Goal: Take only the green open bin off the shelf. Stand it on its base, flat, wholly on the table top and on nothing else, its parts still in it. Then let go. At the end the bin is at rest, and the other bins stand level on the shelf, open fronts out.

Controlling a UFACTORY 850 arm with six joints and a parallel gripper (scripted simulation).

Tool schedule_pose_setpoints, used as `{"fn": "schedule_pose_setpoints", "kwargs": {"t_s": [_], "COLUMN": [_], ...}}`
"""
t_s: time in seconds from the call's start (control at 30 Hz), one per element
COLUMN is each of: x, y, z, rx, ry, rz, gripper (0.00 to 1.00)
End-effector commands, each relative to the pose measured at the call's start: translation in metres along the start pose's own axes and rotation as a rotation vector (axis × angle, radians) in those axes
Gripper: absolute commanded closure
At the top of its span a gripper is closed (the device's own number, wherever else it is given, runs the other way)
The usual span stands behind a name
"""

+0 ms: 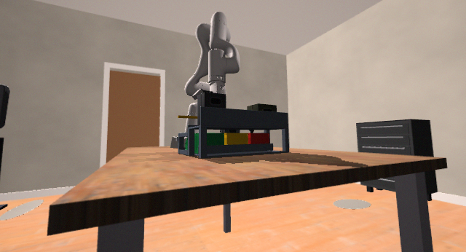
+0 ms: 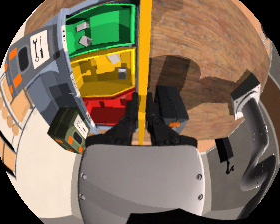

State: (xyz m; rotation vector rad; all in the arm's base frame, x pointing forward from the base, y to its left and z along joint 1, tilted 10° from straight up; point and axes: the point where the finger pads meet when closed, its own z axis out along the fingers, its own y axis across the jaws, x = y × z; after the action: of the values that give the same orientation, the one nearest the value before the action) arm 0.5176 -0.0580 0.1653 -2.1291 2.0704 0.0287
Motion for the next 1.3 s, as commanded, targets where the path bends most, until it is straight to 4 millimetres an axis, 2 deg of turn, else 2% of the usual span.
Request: {"fn": "schedule_pose_setpoints", "kwargs": {"t_s": [0.0, 0.13, 0.3, 0.7, 0.87, 1.27], "x": [0.000, 0.000, 0.000, 0.000, 0.000, 0.000], "y": [-0.001, -0.001, 0.039, 0.039, 0.079, 0.079], "z": [-0.001, -0.001, 0.000, 0.000, 0.000, 0.000], "rx": [0.002, 0.002, 0.002, 0.002, 0.002, 0.002], "ry": [0.000, 0.000, 0.000, 0.000, 0.000, 0.000], "rz": [0.000, 0.000, 0.000, 0.000, 0.000, 0.000], "gripper": [1.00, 1.00, 1.00, 1.00, 1.00, 1.00]}}
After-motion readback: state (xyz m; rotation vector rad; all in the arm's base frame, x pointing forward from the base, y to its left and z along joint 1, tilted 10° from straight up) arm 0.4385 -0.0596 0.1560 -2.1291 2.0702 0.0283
